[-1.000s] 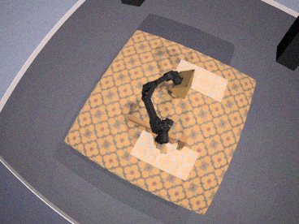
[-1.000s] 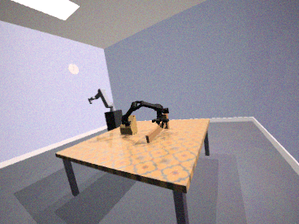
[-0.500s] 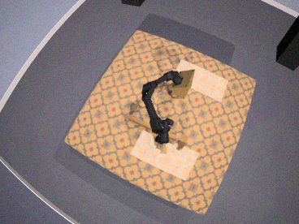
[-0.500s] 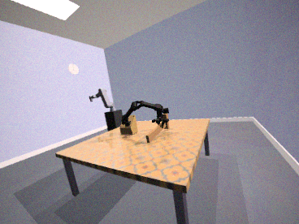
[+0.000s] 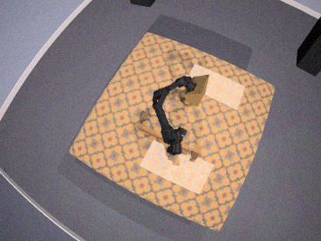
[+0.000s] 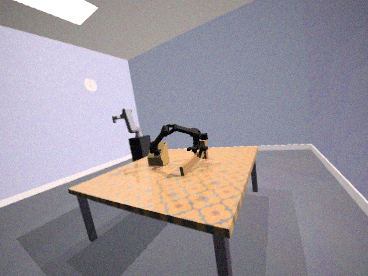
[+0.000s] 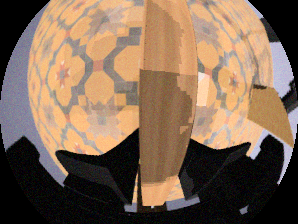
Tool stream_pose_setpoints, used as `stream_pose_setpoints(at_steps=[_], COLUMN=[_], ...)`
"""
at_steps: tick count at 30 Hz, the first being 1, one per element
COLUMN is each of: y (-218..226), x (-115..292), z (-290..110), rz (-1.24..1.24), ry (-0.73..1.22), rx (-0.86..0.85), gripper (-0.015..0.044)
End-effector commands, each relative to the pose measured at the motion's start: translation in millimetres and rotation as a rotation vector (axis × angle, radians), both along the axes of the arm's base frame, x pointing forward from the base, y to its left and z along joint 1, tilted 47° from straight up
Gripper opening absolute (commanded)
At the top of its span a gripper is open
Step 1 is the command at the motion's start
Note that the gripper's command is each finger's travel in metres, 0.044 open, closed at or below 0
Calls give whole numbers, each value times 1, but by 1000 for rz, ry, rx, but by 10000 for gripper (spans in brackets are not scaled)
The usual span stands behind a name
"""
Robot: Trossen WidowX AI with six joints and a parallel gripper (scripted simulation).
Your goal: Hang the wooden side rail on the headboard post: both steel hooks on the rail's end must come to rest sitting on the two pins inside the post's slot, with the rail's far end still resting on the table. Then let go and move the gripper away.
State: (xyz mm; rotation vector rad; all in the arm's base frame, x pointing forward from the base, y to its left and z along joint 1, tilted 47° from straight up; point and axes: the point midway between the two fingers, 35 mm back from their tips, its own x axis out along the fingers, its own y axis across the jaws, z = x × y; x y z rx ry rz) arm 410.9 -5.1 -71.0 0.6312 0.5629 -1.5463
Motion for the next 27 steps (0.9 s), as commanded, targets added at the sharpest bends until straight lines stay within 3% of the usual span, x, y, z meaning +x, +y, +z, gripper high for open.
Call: stream_pose_setpoints(at_steps=[1,27], y=[8,11], x=[2,4], z=[1,1], rz=[12,12], ry=[-9,-9], rx=[5,6], gripper=[0,0])
